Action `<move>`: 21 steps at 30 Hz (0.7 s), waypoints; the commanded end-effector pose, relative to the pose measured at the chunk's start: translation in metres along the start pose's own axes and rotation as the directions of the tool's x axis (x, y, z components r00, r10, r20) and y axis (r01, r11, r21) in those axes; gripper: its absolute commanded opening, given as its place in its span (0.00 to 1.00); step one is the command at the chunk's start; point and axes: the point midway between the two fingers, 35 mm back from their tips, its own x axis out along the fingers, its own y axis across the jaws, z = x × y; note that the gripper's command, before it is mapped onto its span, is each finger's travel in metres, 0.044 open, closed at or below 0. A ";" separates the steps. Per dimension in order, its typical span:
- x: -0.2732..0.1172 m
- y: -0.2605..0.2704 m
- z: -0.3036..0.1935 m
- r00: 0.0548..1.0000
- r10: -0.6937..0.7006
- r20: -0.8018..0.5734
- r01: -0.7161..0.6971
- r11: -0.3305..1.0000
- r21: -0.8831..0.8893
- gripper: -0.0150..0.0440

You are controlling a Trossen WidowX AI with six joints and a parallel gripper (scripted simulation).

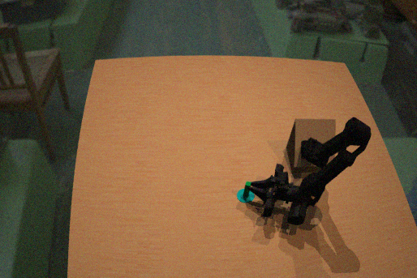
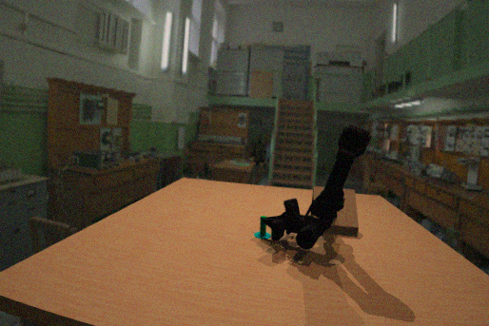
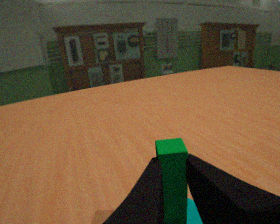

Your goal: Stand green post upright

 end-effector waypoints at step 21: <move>0.000 0.001 -0.003 1.000 0.002 0.003 -0.002 1.000 0.007 0.78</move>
